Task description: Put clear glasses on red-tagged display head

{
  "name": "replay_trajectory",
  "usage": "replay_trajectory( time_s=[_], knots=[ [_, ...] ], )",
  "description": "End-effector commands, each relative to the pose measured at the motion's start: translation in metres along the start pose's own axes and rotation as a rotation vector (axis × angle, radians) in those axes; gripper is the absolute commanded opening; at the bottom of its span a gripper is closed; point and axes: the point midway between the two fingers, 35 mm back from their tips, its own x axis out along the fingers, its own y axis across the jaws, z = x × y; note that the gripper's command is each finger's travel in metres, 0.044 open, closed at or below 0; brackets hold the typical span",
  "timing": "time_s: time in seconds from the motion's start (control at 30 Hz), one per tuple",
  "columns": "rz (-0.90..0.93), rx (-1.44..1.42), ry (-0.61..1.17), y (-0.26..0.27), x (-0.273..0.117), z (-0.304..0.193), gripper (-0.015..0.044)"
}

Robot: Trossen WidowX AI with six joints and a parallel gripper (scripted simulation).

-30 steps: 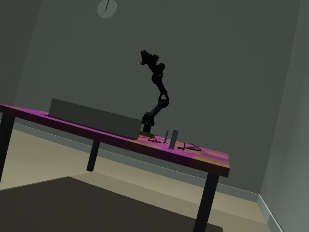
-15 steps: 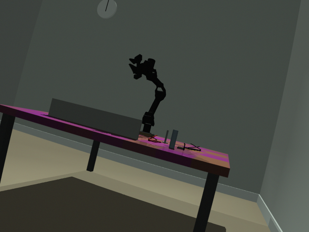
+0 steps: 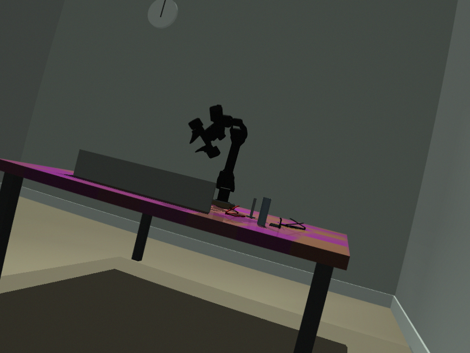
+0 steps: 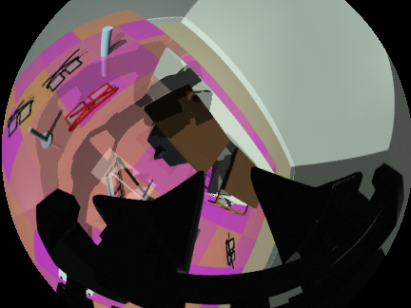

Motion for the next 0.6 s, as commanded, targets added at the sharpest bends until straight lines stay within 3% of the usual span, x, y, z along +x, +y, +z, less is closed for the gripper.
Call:
replay_trajectory(
  time_s=[0.0,0.27,0.43,0.53,0.57],
  knots=[
    [0.202,0.009,0.072,0.044,0.021,-0.007,0.02],
    [0.704,0.049,0.361,0.153,0.034,-0.039,0.02],
    [0.744,0.053,0.391,0.159,0.035,-0.041,0.02],
    [0.744,0.053,0.391,0.159,0.035,-0.041,0.0121],
    [0.744,0.053,0.391,0.159,0.035,-0.041,0.012]
  ],
)
